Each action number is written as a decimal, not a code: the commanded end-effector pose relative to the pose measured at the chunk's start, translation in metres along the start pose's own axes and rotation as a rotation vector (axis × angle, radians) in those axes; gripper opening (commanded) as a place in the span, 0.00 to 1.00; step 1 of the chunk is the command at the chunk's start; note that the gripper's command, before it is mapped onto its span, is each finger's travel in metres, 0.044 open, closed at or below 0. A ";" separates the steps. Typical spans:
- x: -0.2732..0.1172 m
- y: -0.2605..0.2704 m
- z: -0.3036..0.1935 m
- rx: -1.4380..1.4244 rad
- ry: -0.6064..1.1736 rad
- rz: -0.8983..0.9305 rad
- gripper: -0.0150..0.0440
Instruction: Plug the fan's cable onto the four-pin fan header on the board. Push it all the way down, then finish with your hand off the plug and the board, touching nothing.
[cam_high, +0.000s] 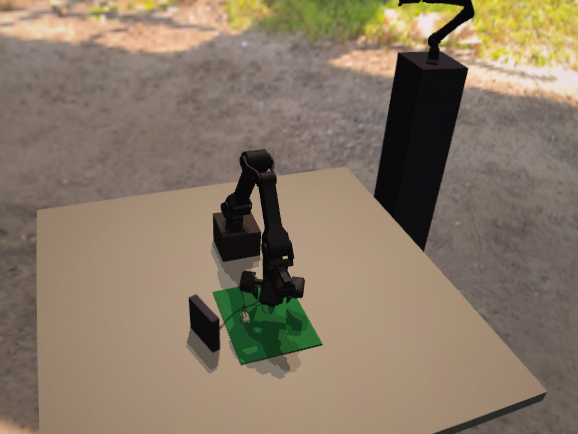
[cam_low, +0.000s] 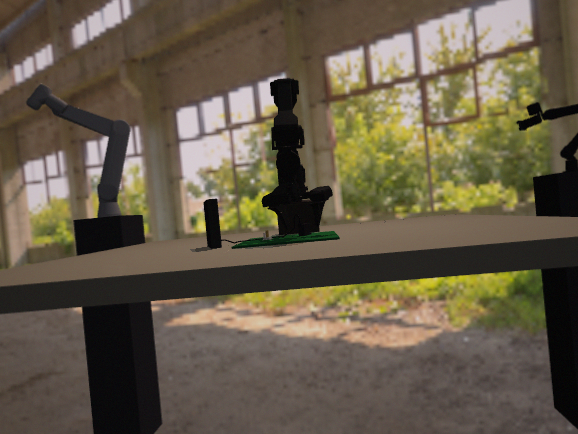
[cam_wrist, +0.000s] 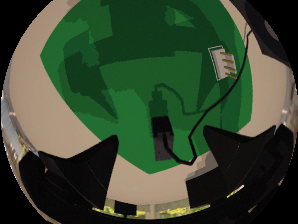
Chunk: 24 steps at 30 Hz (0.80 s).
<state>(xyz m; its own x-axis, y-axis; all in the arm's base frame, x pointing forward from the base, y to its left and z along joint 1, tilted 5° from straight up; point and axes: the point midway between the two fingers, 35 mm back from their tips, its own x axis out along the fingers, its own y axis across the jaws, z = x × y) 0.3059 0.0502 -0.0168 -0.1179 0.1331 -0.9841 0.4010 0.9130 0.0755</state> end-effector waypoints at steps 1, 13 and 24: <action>0.004 0.000 -0.002 0.003 0.011 0.000 1.00; 0.001 0.000 0.000 0.000 0.003 -0.002 0.63; 0.001 0.000 0.000 0.000 0.003 -0.002 0.51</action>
<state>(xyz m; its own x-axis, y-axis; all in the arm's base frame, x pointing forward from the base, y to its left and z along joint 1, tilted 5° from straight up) 0.3051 0.0501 -0.0179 -0.1216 0.1328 -0.9837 0.4009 0.9131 0.0737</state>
